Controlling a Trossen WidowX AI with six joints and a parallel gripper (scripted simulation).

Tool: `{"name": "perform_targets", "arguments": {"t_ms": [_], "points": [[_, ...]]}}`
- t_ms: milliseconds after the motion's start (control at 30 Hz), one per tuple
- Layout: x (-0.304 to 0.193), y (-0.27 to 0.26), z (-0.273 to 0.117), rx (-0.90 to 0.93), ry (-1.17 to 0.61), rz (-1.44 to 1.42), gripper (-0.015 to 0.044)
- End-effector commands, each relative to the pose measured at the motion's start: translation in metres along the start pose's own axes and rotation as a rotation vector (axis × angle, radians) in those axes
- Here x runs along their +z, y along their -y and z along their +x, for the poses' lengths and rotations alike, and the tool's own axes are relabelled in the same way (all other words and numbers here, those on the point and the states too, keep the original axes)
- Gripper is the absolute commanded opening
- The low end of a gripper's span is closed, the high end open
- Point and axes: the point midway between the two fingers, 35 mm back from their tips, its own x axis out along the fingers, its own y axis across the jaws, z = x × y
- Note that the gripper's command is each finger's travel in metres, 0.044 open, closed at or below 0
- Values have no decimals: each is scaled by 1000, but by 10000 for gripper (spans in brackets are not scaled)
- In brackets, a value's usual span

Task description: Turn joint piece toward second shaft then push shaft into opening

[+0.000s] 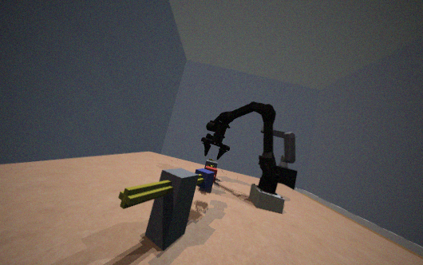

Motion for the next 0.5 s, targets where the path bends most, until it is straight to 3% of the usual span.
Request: {"name": "perform_targets", "arguments": {"t_ms": [0,467], "points": [[0,1,4,15,7,110,440],[-5,5,24,68,20,580,440]]}}
